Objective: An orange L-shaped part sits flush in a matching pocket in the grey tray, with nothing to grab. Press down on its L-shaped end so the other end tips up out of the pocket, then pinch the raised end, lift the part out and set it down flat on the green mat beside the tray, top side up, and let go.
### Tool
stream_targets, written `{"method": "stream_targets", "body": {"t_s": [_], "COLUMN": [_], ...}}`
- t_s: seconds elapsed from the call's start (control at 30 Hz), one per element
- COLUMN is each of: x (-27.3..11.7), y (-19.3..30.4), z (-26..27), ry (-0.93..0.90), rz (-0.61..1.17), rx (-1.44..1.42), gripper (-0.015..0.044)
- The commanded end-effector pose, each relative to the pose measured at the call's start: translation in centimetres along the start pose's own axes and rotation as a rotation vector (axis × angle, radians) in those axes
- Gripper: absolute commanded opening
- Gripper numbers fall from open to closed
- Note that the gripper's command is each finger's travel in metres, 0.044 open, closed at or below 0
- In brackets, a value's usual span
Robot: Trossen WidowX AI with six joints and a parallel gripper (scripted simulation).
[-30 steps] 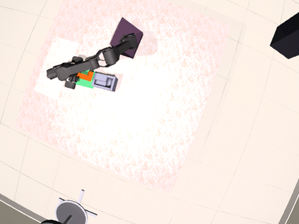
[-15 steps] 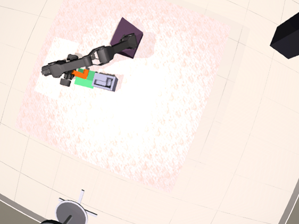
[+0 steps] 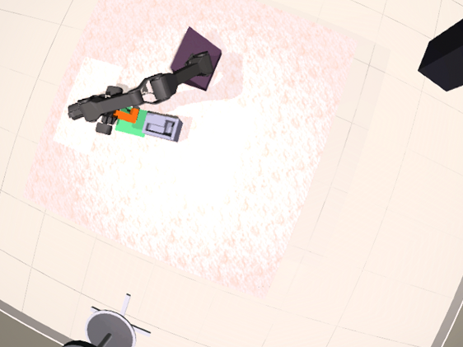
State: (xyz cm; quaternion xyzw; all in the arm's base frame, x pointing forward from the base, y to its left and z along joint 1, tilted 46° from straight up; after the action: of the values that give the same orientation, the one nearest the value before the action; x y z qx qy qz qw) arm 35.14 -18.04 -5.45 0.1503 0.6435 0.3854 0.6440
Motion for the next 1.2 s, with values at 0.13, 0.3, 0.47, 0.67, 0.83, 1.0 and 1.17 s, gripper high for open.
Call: {"method": "stream_targets", "body": {"t_s": [0.13,0.3,0.47,0.67,0.83,1.0,1.17], "x": [1.2,1.9,2.7,3.7,4.5,5.3,5.7], "y": [0.0,0.0,0.0,0.0,0.0,0.0,0.1], "z": [0.0,0.0,0.0,0.0,0.0,0.0,0.0], "ry": [-0.003,-0.004,-0.004,-0.004,-0.004,-0.004,-0.004], "rz": [0.002,0.003,0.003,0.003,0.004,0.004,0.004], "rx": [0.006,0.006,0.006,0.006,0.006,0.006,0.006], "gripper": [0.0000,0.0000,0.0000,0.0000,0.0000,0.0000,0.0000]}}
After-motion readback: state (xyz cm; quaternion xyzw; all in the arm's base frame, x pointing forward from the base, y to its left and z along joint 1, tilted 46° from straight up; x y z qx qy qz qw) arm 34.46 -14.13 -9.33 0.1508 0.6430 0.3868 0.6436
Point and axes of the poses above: the point midway between the two fingers, 35 mm back from their tips, its own x axis out along the fingers, its own z axis across the jaws, y = z × x, the point moved 8 cm from there along -x, back along the fingers, and after that the axes turned 2 degrees about -x, right-handed, at the moved point
